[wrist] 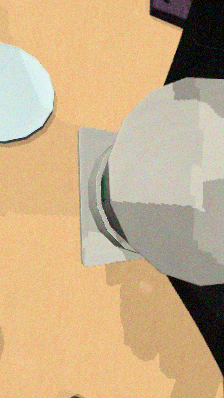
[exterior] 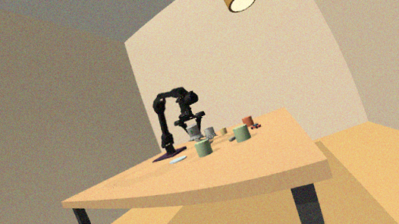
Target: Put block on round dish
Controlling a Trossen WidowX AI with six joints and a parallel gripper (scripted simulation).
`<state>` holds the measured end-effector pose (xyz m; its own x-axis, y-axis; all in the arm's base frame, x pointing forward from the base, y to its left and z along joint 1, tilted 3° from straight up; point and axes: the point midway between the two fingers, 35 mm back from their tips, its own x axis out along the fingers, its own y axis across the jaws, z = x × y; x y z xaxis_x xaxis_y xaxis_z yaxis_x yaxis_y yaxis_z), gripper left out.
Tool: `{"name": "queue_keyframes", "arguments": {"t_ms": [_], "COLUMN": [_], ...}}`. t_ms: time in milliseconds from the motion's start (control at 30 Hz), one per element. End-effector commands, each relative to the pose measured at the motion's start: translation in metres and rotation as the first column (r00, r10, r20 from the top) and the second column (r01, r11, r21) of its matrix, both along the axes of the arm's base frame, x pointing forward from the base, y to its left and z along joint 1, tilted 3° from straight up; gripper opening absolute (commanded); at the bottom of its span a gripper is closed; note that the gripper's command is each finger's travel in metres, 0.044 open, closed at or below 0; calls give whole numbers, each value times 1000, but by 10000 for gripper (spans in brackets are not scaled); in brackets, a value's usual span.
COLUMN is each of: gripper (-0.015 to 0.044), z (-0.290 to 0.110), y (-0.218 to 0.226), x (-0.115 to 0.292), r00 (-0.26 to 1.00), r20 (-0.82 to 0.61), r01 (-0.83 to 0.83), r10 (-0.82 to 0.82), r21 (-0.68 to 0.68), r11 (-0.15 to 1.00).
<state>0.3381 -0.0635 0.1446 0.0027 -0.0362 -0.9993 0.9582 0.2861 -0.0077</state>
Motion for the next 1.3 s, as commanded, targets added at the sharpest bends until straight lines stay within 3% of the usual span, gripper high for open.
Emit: {"name": "queue_keyframes", "arguments": {"t_ms": [0,1267], "gripper": [0,0], "z": [13,62], "y": [-7,-2], "x": [7,-2], "r00": [999,999], "r20": [33,33], "r01": [13,13], "r10": [-12,-12], "r21": [-27,-26], "r11": [1000,1000]}}
